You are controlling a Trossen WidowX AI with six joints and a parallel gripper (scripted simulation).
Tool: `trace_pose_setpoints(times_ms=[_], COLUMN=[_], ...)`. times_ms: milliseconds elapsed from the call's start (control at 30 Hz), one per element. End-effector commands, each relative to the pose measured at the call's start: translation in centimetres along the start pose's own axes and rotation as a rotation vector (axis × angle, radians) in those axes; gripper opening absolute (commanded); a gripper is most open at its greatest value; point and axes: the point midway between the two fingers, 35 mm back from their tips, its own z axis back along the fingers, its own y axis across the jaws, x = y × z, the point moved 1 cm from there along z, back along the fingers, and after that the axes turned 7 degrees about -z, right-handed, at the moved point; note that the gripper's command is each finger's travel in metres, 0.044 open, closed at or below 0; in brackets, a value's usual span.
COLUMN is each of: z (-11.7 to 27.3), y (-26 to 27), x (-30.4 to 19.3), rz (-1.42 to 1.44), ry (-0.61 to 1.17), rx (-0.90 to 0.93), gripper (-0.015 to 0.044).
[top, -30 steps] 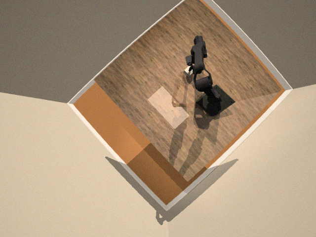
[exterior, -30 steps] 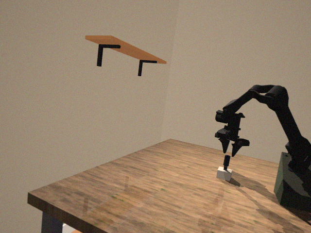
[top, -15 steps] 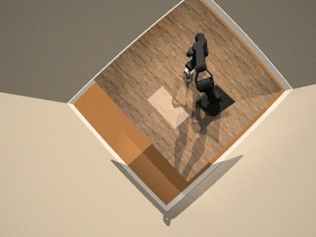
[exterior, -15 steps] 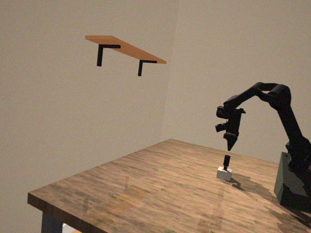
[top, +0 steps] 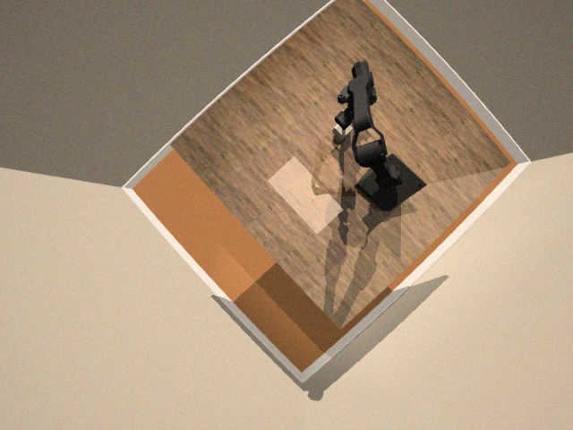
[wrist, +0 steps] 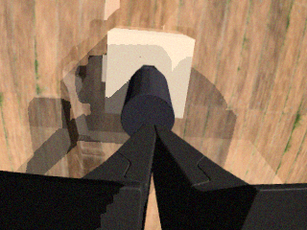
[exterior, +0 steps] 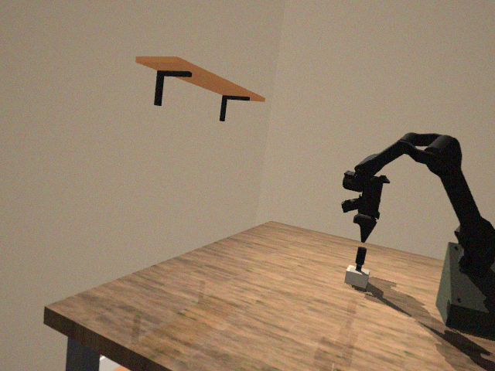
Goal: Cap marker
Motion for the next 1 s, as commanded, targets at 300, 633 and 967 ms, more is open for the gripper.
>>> trace_pose_setpoints(times_ms=[300,633,967], z=[-2.0,-2.4,5.3], y=[0.1,-0.1,-0.2], x=[-0.2,0.1,0.3], rz=[-0.007,-0.001,-0.001], ry=[0.004,-0.006,-0.007], rx=[0.007,0.0,-0.004], gripper=[0.0,0.0,0.0])
